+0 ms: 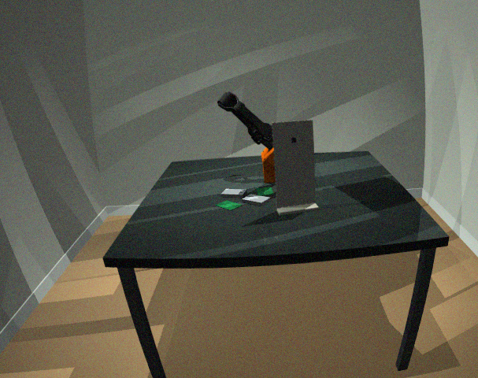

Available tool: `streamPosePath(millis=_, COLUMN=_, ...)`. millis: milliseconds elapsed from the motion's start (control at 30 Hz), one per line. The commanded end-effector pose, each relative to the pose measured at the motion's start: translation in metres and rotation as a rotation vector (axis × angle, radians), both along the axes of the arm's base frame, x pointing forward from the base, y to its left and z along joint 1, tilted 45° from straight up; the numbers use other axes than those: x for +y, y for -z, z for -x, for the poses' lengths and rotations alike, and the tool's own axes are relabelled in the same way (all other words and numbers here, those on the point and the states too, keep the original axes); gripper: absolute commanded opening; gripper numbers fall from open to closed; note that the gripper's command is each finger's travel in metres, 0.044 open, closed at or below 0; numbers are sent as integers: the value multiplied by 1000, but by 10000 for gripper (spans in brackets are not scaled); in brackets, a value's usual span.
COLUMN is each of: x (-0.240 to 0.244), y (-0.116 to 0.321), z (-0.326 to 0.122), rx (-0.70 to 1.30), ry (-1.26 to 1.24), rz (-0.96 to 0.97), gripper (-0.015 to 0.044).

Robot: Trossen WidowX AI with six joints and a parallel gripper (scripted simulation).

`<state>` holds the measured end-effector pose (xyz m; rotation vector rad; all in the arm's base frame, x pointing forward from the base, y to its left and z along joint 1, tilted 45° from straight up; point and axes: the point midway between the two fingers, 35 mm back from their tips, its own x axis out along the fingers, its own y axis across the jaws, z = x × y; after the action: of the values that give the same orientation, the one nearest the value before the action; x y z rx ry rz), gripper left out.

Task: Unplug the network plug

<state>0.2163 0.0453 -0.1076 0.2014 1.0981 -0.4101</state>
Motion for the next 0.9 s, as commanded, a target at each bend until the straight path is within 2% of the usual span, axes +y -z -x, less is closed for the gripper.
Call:
streamPosePath(millis=0, x=4, y=-5, z=-3, rx=-15, ry=2, rz=-4, gripper=156)
streamPosePath(millis=867, x=22, y=-25, z=1, rx=-16, ry=2, rz=-4, gripper=156)
